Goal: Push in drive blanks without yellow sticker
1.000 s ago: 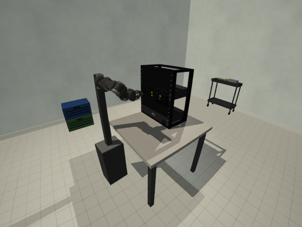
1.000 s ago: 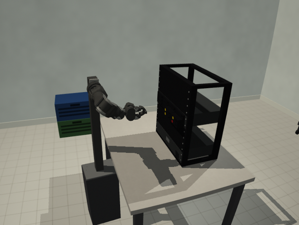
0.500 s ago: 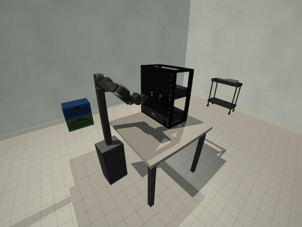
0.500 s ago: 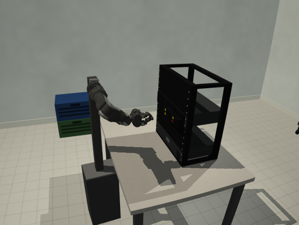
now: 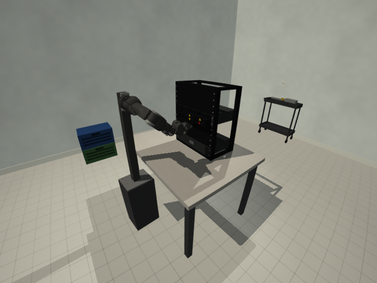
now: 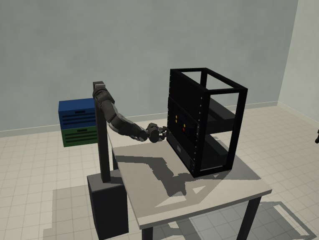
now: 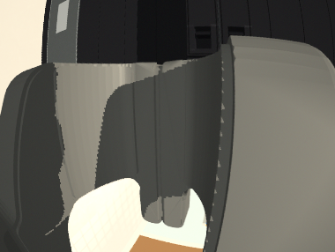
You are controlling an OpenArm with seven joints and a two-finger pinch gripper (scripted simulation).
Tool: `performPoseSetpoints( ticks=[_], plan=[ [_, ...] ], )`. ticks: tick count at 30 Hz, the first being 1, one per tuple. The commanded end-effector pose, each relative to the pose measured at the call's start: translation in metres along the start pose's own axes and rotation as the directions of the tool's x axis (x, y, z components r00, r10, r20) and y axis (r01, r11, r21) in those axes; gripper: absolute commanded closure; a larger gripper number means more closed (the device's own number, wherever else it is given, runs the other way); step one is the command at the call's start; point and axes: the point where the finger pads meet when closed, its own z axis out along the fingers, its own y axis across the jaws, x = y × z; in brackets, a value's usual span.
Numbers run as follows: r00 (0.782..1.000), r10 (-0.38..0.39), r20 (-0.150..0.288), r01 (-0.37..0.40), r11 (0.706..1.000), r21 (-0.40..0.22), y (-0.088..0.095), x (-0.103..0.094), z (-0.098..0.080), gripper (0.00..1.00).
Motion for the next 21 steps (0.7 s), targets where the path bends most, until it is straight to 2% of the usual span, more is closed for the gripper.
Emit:
performPoseSetpoints(
  ticks=[1, 12, 21],
  plan=[
    [1.0, 0.01, -0.019, -0.01, 1.0, 0.002, -0.002, 0.001, 0.003, 1.0],
    [1.0, 0.01, -0.019, -0.01, 1.0, 0.003, -0.016, -0.01, 0.017, 1.0],
    [1.0, 0.011, -0.021, -0.011, 1.0, 0.002, -0.017, -0.011, 0.019, 1.0]
  ],
)
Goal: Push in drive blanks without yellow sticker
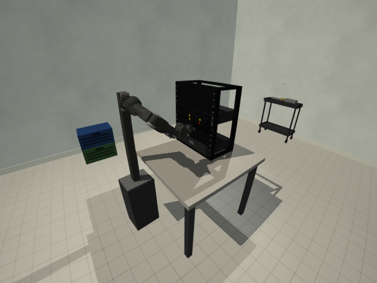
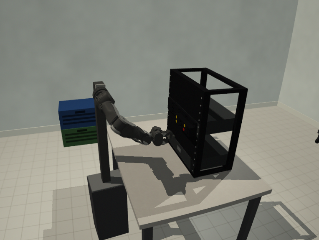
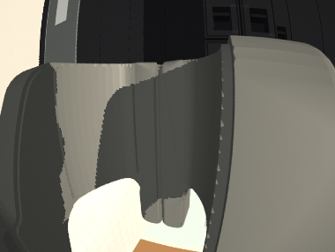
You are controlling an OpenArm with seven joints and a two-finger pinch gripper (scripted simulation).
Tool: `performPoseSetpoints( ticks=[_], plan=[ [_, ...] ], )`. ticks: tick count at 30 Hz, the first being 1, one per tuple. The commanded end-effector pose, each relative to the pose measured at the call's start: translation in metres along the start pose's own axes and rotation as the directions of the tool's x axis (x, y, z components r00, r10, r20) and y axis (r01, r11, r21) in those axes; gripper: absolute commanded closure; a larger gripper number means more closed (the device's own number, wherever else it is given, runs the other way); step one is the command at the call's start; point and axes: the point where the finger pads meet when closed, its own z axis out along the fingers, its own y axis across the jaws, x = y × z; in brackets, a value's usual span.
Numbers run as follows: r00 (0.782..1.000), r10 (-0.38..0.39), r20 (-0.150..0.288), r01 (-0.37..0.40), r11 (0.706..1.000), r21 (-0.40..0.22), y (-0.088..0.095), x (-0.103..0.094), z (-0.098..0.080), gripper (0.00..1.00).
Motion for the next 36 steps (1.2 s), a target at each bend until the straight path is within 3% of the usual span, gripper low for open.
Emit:
performPoseSetpoints(
  ticks=[1, 9, 26, 36],
  plan=[
    [1.0, 0.003, -0.003, -0.003, 1.0, 0.001, 0.0, 0.001, 0.001, 1.0],
    [1.0, 0.002, -0.002, -0.002, 1.0, 0.002, 0.0, 0.001, 0.01, 1.0],
    [1.0, 0.003, -0.003, -0.003, 1.0, 0.004, -0.001, 0.001, 0.061, 1.0],
    [1.0, 0.004, -0.004, -0.004, 1.0, 0.003, 0.0, 0.002, 0.066, 1.0]
  ],
)
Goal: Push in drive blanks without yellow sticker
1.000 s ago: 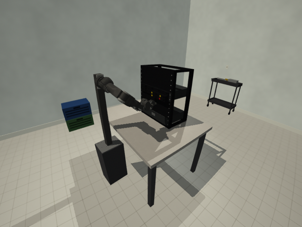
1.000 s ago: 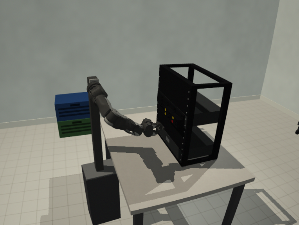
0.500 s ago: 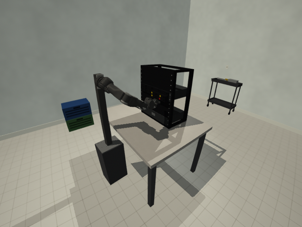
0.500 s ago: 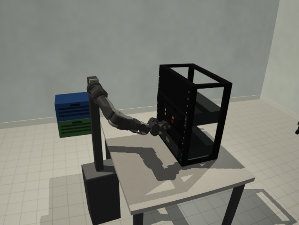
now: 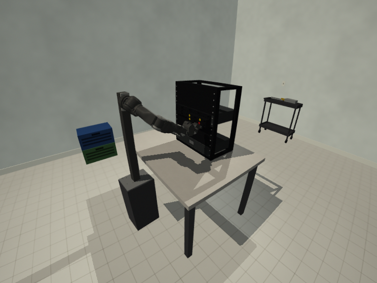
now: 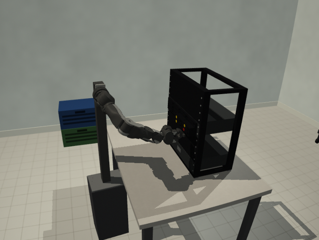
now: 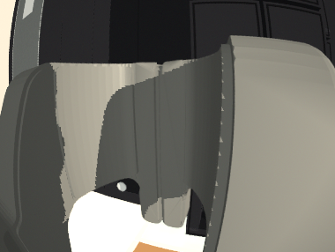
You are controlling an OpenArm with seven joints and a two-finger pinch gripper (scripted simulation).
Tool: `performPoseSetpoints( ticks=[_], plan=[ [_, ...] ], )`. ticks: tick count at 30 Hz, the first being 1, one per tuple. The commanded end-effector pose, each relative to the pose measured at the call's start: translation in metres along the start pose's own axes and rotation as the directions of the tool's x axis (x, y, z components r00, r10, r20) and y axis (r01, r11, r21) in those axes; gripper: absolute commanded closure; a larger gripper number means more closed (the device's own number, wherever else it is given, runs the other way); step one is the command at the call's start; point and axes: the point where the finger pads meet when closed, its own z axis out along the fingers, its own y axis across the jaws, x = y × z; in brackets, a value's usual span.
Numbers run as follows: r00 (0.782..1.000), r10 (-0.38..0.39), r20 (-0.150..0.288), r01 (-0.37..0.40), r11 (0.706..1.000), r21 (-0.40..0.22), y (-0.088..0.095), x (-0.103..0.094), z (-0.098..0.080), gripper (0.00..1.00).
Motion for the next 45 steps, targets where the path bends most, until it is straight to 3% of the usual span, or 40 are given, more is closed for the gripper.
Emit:
performPoseSetpoints(
  ticks=[1, 37, 45],
  plan=[
    [1.0, 0.001, -0.004, -0.001, 1.0, 0.003, 0.0, 0.001, 0.001, 1.0],
    [1.0, 0.001, -0.005, -0.001, 1.0, 0.002, 0.001, 0.003, 0.002, 1.0],
    [1.0, 0.001, -0.005, -0.001, 1.0, 0.003, 0.001, 0.002, 0.012, 1.0]
  ],
)
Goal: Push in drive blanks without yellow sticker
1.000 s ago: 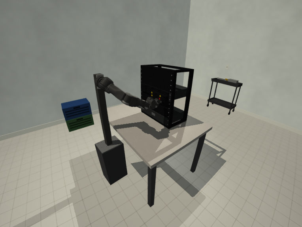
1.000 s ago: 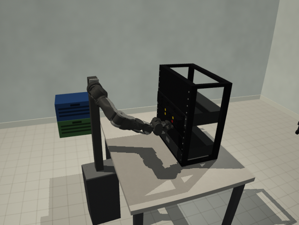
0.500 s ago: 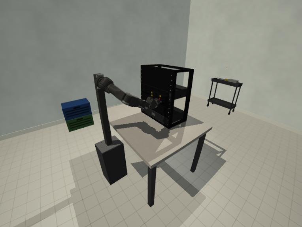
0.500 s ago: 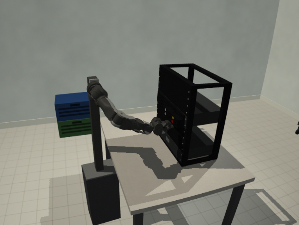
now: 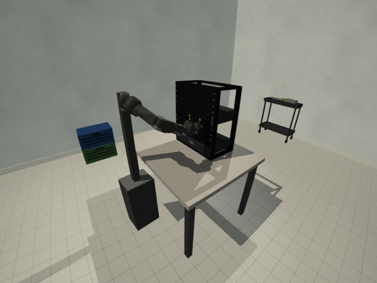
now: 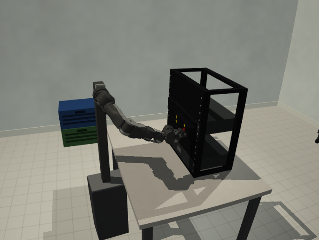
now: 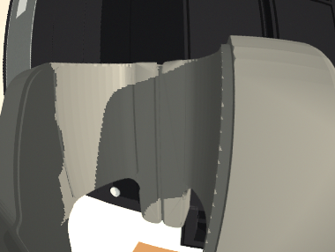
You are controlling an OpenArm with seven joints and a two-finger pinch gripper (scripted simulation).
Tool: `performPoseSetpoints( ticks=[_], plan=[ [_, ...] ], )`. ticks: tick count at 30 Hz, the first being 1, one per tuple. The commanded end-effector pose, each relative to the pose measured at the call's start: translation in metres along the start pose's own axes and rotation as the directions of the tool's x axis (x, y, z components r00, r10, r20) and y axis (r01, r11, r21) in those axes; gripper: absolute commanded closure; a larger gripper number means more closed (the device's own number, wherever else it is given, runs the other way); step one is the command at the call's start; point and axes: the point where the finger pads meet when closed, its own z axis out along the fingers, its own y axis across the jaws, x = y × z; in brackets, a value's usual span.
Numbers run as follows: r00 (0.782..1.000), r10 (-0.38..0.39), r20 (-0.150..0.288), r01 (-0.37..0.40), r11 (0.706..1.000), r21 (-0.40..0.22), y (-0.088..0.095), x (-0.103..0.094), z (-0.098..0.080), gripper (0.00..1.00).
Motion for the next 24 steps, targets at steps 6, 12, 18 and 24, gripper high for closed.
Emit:
performPoseSetpoints(
  ticks=[6, 12, 18, 24],
  plan=[
    [1.0, 0.002, -0.008, -0.002, 1.0, 0.005, 0.0, 0.003, 0.001, 1.0],
    [1.0, 0.002, -0.006, -0.002, 1.0, 0.006, -0.001, 0.002, 0.005, 1.0],
    [1.0, 0.002, -0.009, -0.002, 1.0, 0.004, 0.0, 0.004, 0.011, 1.0],
    [1.0, 0.002, -0.009, -0.002, 1.0, 0.004, 0.0, 0.004, 0.011, 1.0]
  ],
)
